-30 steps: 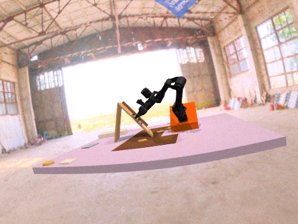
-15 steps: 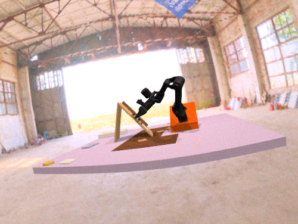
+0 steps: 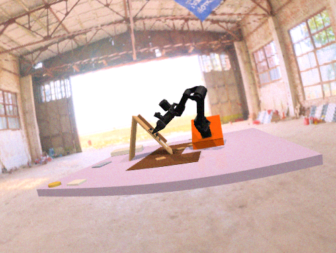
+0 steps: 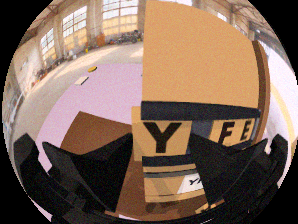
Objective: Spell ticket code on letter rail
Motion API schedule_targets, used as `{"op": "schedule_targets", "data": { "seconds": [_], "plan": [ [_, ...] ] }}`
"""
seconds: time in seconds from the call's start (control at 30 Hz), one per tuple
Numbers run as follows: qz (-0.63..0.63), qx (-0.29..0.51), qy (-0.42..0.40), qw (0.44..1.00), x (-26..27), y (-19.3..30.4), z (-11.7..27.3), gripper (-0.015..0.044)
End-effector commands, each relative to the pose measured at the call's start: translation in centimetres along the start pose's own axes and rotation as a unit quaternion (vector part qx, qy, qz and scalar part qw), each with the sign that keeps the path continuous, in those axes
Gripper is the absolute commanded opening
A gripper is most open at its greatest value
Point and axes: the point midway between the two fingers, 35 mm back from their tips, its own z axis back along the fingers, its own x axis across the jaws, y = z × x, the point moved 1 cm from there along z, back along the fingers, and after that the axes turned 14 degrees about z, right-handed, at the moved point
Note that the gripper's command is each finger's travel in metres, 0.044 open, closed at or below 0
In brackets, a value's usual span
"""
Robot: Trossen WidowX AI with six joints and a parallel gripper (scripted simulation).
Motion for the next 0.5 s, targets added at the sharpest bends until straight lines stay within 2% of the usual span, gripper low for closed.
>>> {"op": "schedule_targets", "data": {
  "seconds": [0.0,0.47],
  "plan": [
    [0.002,0.000,-0.002,1.000,-0.14,0.04,-0.02,0.0000],
    [0.002,0.000,-0.002,1.000,-0.72,0.19,-0.03,0.0000]
  ]
}}
